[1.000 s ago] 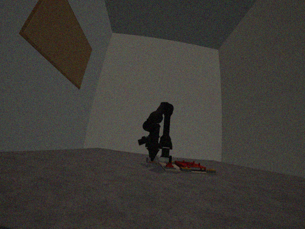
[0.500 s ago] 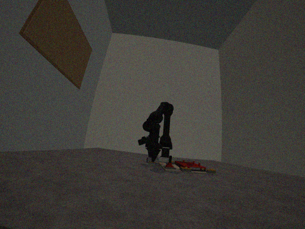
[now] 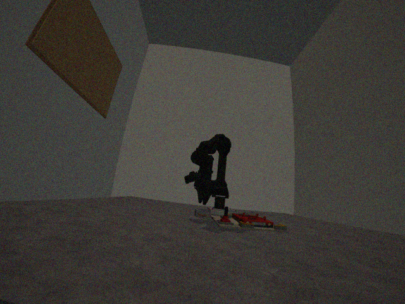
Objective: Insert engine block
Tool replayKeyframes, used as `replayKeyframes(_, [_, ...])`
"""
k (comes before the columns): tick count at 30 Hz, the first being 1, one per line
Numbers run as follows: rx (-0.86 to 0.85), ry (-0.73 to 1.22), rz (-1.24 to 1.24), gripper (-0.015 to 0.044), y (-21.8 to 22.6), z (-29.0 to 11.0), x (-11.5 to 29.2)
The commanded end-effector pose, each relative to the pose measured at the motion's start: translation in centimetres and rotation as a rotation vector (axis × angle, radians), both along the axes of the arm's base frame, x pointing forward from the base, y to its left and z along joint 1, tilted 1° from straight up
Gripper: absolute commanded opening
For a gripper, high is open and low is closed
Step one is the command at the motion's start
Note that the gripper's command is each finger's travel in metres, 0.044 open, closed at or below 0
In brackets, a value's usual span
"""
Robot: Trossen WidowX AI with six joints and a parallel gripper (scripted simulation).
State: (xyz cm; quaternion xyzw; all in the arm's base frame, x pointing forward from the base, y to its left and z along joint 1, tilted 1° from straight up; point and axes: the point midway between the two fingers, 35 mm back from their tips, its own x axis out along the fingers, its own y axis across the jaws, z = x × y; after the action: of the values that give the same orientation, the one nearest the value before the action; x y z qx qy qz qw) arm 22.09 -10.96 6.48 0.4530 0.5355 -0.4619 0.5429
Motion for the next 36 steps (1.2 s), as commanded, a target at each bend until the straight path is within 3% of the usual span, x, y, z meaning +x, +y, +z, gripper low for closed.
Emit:
replayKeyframes(1, [-0.005,-0.003,-0.001,0.044,0.0,0.4,0.0])
replayKeyframes(20, [-0.005,-0.003,-0.007,0.044,0.1,0.7,0.0])
replayKeyframes(36, [-0.005,-0.003,-0.007,0.044,0.0,-2.3,0.0])
